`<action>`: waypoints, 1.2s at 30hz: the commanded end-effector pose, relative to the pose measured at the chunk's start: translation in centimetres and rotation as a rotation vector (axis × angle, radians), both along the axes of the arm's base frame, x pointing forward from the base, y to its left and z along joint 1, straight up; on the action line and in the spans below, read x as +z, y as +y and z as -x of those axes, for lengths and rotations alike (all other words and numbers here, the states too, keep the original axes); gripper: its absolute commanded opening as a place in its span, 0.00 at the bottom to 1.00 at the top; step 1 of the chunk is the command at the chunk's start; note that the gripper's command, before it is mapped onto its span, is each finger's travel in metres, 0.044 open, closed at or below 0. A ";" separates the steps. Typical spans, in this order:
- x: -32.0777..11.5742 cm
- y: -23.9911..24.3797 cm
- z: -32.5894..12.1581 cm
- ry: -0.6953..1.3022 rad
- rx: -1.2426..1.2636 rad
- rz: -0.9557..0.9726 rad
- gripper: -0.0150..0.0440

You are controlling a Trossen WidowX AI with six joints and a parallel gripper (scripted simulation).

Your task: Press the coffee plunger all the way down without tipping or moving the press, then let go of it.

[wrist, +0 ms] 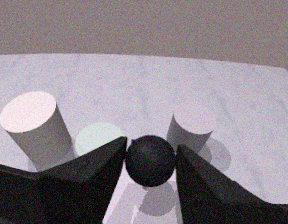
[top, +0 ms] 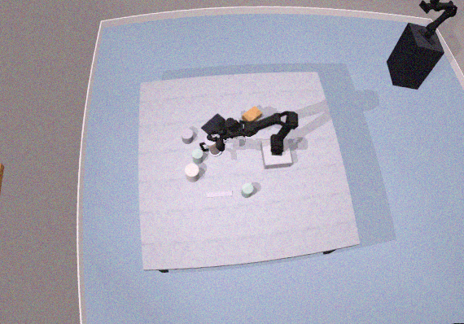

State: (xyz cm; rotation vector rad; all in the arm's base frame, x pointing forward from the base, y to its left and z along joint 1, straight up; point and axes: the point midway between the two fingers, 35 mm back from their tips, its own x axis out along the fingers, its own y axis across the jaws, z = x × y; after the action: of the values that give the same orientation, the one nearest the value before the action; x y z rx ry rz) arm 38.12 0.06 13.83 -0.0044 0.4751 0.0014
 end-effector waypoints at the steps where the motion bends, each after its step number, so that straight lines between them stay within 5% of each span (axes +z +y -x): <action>1: -0.6 0.0 0.0 0.022 -0.003 -0.003 0.46; 16: 0.0 0.0 -0.1 0.002 0.000 0.000 0.46; 28: 0.0 0.0 -0.1 0.002 0.000 0.000 0.99; 36: 2.8 -0.1 0.9 0.010 -0.002 -0.001 1.00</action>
State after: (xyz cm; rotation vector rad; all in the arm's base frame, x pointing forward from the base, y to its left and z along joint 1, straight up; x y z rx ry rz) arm 37.53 0.05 14.15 -0.0045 0.5057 0.0013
